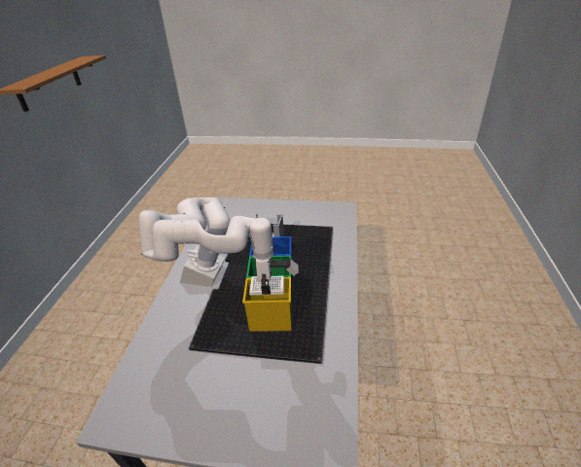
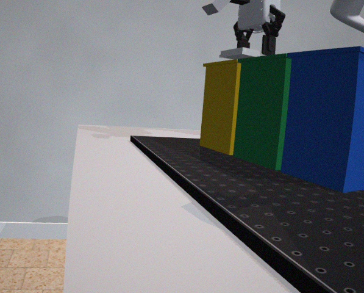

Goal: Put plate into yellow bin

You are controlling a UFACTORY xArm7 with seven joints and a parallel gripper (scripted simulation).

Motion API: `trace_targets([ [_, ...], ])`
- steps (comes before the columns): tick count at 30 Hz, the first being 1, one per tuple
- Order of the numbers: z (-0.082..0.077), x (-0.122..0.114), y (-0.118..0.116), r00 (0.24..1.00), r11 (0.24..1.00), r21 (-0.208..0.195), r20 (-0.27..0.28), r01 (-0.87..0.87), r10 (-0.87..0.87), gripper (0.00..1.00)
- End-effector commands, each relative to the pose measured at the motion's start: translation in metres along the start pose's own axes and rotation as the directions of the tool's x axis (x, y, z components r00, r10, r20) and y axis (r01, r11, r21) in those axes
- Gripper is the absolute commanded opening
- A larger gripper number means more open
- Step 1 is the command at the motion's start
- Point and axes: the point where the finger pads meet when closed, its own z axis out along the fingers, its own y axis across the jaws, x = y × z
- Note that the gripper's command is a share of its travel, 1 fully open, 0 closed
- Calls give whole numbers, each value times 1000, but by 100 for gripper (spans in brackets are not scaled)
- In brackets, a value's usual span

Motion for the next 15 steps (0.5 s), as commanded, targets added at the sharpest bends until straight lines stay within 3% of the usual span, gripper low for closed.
trace_targets([
  [1,0,0,1,1000,1000,-3,-2,-1,1,0],
  [15,2,0,1,1000,1000,-3,-2,-1,1,0],
])
